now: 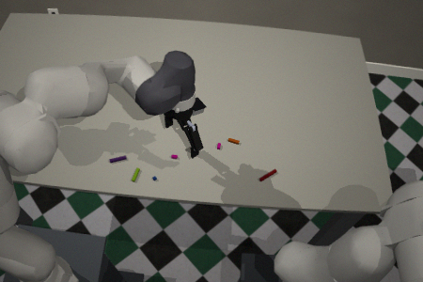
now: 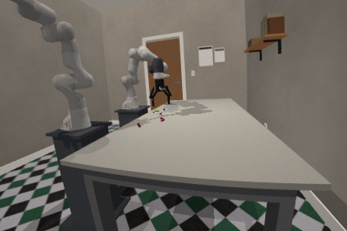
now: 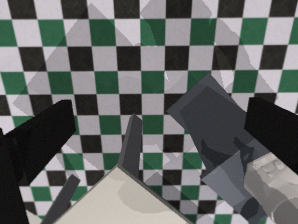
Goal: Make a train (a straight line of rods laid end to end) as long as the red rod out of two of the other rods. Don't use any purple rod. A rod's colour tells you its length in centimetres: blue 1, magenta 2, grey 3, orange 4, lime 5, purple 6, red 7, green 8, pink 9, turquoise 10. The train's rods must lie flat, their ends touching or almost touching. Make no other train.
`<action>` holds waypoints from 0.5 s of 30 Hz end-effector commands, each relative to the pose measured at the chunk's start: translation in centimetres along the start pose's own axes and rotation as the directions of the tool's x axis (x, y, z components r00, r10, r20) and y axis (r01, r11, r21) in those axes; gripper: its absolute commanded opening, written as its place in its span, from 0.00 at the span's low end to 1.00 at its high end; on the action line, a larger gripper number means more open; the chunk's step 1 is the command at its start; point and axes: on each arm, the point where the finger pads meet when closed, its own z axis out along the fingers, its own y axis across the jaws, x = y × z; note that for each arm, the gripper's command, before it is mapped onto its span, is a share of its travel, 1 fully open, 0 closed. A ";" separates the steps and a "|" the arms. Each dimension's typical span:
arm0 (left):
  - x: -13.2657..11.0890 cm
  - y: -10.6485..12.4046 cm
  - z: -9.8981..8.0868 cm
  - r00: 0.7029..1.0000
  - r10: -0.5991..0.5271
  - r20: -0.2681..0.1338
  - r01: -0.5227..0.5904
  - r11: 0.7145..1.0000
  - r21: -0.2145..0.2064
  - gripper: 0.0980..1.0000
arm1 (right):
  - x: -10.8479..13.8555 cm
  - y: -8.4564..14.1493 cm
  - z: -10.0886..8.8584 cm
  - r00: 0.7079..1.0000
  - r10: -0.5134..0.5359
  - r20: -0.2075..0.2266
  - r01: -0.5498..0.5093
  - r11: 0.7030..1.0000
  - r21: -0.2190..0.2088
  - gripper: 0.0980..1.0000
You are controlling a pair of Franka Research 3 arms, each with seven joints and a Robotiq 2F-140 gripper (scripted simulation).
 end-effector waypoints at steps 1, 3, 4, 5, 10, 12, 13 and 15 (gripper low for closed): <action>0.6 1.0 0.2 0.986 0.165 0.022 -0.165 0.986 -0.004 1.00 | -0.1 0.0 -0.1 1.000 0.006 0.002 -0.006 1.000 0.001 1.00; 0.9 1.4 0.2 0.982 0.186 0.022 -0.186 0.982 -0.005 1.00 | -0.1 0.0 -0.1 1.000 0.006 0.002 -0.006 1.000 0.001 1.00; 0.9 1.4 0.2 0.982 0.186 0.022 -0.186 0.982 -0.005 1.00 | -0.1 0.0 -0.1 1.000 0.006 0.002 -0.006 1.000 0.001 1.00; 1.8 2.3 0.1 0.970 0.242 0.021 -0.242 0.970 -0.005 1.00 | -0.1 0.0 -0.1 1.000 0.006 0.002 -0.006 1.000 0.001 1.00; 3.4 3.9 0.0 0.940 0.340 0.019 -0.340 0.940 -0.007 1.00 | -0.1 0.0 -0.1 1.000 0.006 0.002 -0.006 1.000 0.001 1.00; 4.0 4.6 0.0 0.925 0.380 0.018 -0.380 0.925 -0.007 1.00 | -0.1 0.0 -0.1 1.000 0.006 0.002 -0.006 1.000 0.001 1.00; 4.3 5.0 0.0 0.916 0.400 0.018 -0.400 0.917 -0.007 1.00 | -0.1 0.0 -0.1 1.000 0.006 0.002 -0.006 1.000 0.001 1.00; 4.9 5.7 0.0 0.899 0.438 0.017 -0.438 0.899 -0.008 1.00 | -0.1 0.0 -0.1 1.000 0.006 0.002 -0.006 1.000 0.001 1.00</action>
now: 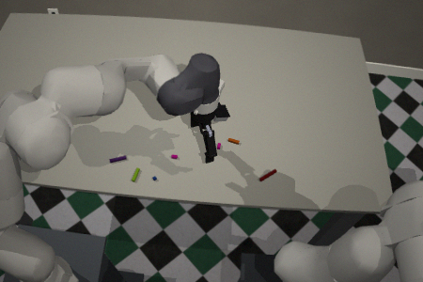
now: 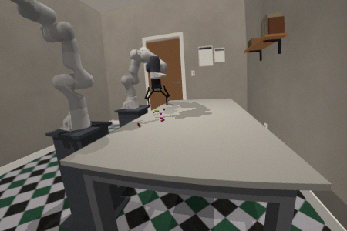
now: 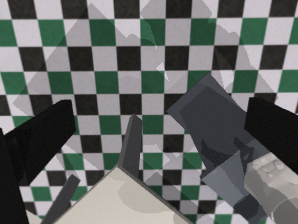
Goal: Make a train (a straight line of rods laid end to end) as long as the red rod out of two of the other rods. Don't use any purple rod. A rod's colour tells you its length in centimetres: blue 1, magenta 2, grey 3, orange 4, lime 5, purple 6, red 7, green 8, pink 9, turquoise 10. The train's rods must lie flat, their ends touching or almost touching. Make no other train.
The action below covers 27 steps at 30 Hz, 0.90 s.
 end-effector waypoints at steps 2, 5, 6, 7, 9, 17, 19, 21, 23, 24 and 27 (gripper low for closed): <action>1.2 1.1 0.2 0.982 0.186 0.023 -0.186 0.983 -0.008 1.00 | -0.1 0.0 -0.1 1.000 0.006 0.002 -0.006 1.000 0.001 1.00; 1.9 1.6 0.2 0.974 0.227 0.022 -0.226 0.974 -0.008 1.00 | -0.1 0.0 -0.1 1.000 0.006 0.002 -0.006 1.000 0.001 1.00; 1.9 1.6 0.2 0.974 0.227 0.022 -0.226 0.974 -0.008 1.00 | -0.1 0.0 -0.1 1.000 0.006 0.002 -0.006 1.000 0.001 1.00; 2.9 2.3 0.2 0.960 0.280 0.020 -0.280 0.960 -0.009 1.00 | -0.1 0.0 -0.1 1.000 0.006 0.002 -0.006 1.000 0.001 1.00; 3.6 2.8 0.2 0.948 0.317 0.019 -0.317 0.948 -0.009 1.00 | -0.1 0.0 -0.1 1.000 0.006 0.002 -0.006 1.000 0.001 1.00; 6.4 4.9 0.2 0.885 0.466 0.015 -0.465 0.885 -0.010 1.00 | -0.1 0.0 -0.1 1.000 0.006 0.002 -0.006 1.000 0.001 1.00; 7.1 5.4 0.2 0.866 0.500 0.013 -0.500 0.866 -0.010 1.00 | -0.1 0.0 -0.1 1.000 0.006 0.002 -0.006 1.000 0.001 1.00; 7.7 5.9 0.2 0.845 0.534 0.012 -0.534 0.845 -0.010 1.00 | -0.1 0.0 -0.1 1.000 0.006 0.002 -0.006 1.000 0.001 1.00; 7.7 5.9 0.2 0.845 0.534 0.012 -0.534 0.845 -0.010 1.00 | -0.1 0.0 -0.1 1.000 0.006 0.002 -0.006 1.000 0.001 1.00; 8.5 6.6 0.3 0.816 0.578 0.011 -0.578 0.816 -0.010 1.00 | -0.1 0.0 -0.1 1.000 0.006 0.002 -0.006 1.000 0.001 1.00; 9.4 7.4 0.3 0.783 0.622 0.009 -0.621 0.783 -0.010 1.00 | -0.1 0.0 -0.1 1.000 0.006 0.002 -0.006 1.000 0.001 1.00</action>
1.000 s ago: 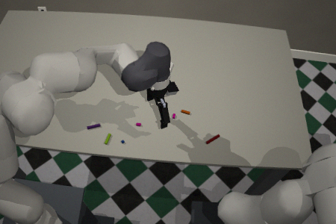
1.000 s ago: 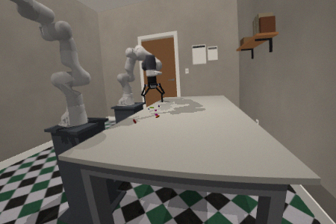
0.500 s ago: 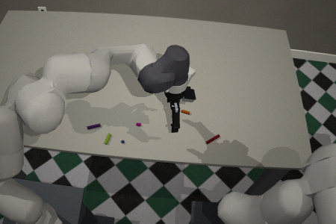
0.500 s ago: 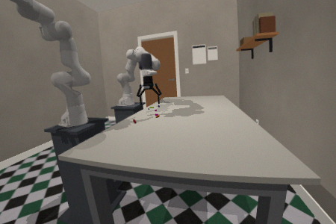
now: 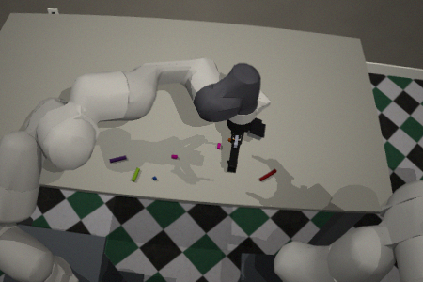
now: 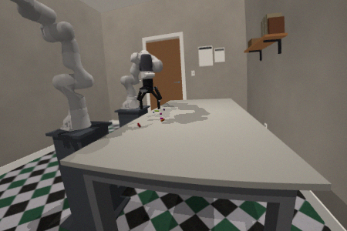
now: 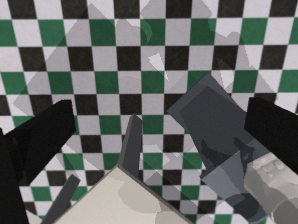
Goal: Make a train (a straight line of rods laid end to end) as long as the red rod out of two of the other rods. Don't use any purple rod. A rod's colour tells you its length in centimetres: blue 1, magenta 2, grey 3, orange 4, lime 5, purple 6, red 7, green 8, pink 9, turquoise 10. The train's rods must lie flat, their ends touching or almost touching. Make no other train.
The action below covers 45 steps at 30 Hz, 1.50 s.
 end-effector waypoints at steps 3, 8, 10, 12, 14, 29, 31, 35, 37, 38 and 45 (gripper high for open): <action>1.6 0.7 0.4 0.979 0.202 0.020 -0.202 0.979 -0.017 1.00 | -0.1 0.0 -0.1 1.000 0.006 0.002 -0.006 1.000 0.001 1.00; 3.5 1.1 0.6 0.956 0.293 0.018 -0.293 0.956 -0.019 1.00 | -0.1 0.0 -0.1 1.000 0.006 0.002 -0.006 1.000 0.001 1.00; 4.2 1.3 0.7 0.945 0.328 0.017 -0.327 0.945 -0.019 1.00 | -0.1 0.0 -0.1 1.000 0.006 0.002 -0.006 1.000 0.001 1.00; 4.5 1.4 0.7 0.939 0.345 0.016 -0.345 0.939 -0.019 1.00 | -0.1 0.0 -0.1 1.000 0.006 0.002 -0.006 1.000 0.001 1.00; 5.4 1.7 0.8 0.920 0.391 0.015 -0.391 0.920 -0.020 1.00 | -0.1 0.0 -0.1 1.000 0.006 0.002 -0.006 1.000 0.001 1.00; 9.4 3.1 1.8 0.801 0.598 0.010 -0.598 0.801 -0.026 1.00 | -0.1 0.0 -0.1 1.000 0.006 0.002 -0.006 1.000 0.001 1.00; 9.7 3.3 1.9 0.789 0.614 0.009 -0.614 0.789 -0.027 1.00 | -0.1 0.0 -0.1 1.000 0.006 0.002 -0.006 1.000 0.001 1.00; 10.1 3.4 2.1 0.773 0.635 0.009 -0.634 0.773 -0.028 1.00 | -0.1 0.0 -0.1 1.000 0.006 0.002 -0.006 1.000 0.001 1.00; 10.1 3.4 2.1 0.773 0.635 0.009 -0.634 0.773 -0.028 1.00 | -0.1 0.0 -0.1 1.000 0.006 0.002 -0.006 1.000 0.001 1.00; 10.1 3.4 2.1 0.773 0.635 0.009 -0.634 0.773 -0.028 1.00 | -0.1 0.0 -0.1 1.000 0.006 0.002 -0.006 1.000 0.001 1.00; 10.1 3.4 2.1 0.773 0.635 0.009 -0.634 0.773 -0.028 1.00 | -0.1 0.0 -0.1 1.000 0.006 0.002 -0.006 1.000 0.001 1.00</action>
